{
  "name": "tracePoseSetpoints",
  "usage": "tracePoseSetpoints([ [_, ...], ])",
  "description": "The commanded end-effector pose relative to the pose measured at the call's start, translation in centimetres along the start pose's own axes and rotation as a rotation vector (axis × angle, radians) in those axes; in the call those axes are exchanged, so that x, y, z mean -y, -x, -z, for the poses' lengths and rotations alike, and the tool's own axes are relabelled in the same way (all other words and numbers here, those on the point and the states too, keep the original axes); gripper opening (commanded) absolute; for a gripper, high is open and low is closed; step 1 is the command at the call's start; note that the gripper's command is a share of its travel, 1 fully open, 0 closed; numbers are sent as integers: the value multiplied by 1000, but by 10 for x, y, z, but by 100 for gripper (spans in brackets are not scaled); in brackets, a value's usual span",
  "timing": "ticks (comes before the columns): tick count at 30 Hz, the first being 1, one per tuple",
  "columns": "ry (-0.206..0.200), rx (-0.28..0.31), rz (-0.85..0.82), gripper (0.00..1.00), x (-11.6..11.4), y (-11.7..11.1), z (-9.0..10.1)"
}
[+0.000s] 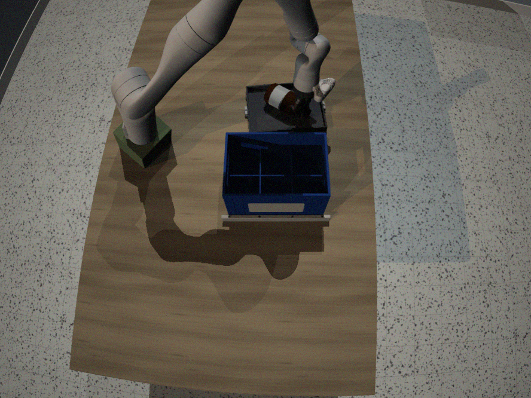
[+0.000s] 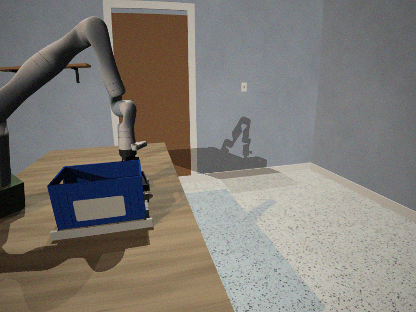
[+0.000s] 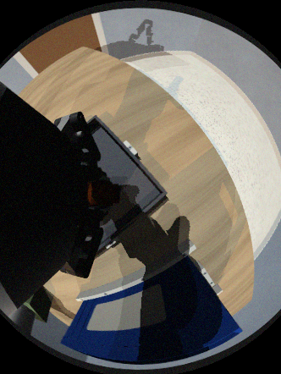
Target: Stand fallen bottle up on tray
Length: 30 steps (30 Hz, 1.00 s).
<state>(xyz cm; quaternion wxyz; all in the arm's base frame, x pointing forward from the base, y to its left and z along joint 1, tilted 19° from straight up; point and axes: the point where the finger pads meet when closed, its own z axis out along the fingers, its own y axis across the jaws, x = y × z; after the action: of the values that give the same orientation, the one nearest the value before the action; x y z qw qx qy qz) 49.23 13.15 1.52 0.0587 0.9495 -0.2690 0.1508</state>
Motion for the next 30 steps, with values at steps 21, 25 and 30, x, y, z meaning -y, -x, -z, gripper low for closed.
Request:
tracePoseSetpoints([
  [21, -5, -5, -3, 0, 1, -3, 3],
  [25, -4, -5, -3, 0, 1, -3, 4],
  [30, -3, -5, -2, 0, 0, -3, 8],
])
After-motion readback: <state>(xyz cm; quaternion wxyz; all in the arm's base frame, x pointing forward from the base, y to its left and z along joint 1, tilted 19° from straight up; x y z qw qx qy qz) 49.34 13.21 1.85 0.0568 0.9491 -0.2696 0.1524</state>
